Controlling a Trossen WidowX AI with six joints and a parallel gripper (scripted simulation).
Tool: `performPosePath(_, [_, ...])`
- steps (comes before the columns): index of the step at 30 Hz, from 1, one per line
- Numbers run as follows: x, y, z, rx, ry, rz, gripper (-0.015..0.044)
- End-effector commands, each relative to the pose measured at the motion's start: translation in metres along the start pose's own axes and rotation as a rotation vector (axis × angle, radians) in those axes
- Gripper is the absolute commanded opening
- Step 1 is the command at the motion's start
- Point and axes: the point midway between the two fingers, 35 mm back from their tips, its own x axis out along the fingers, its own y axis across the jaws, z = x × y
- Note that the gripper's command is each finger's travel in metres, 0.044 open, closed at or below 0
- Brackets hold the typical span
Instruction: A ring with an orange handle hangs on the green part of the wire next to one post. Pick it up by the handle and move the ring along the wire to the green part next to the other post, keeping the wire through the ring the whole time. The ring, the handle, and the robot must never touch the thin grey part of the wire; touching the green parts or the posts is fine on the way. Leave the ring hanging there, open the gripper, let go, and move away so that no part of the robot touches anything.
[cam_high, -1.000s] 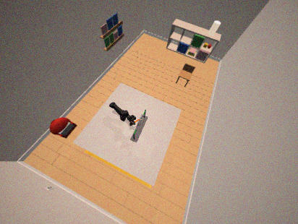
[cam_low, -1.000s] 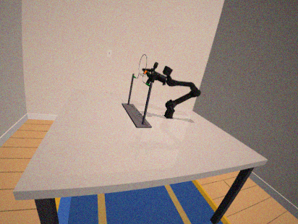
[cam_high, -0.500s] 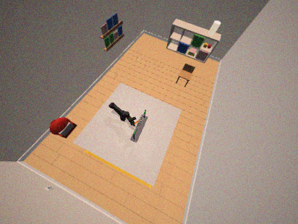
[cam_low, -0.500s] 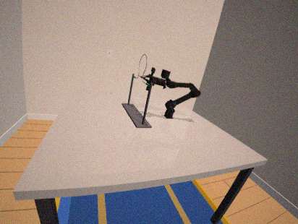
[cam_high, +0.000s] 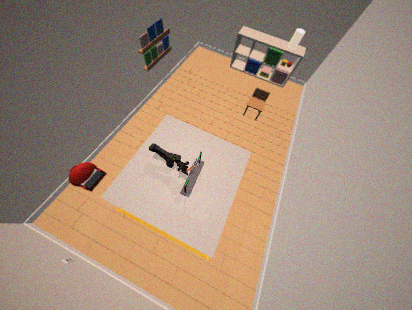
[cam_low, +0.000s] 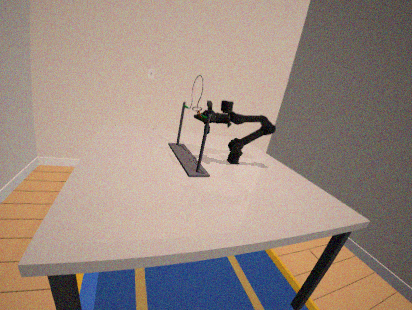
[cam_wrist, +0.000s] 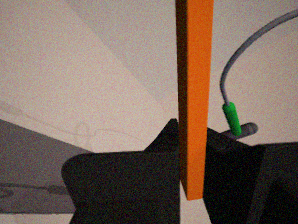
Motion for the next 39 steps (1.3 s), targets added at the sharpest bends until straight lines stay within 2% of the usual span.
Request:
performPosePath(1, [-0.002, 0.013, -0.001, 0.070, 0.014, 0.040, -0.0150])
performPosePath(9, [-0.009, 0.042, 0.004, 0.244, 0.036, 0.141, -0.0150])
performPosePath(17, [-0.006, 0.069, 0.013, 0.411, -0.026, 0.210, -0.0150])
performPosePath(39, [-0.036, 0.122, 0.054, 0.810, 0.026, 0.420, -0.0150])
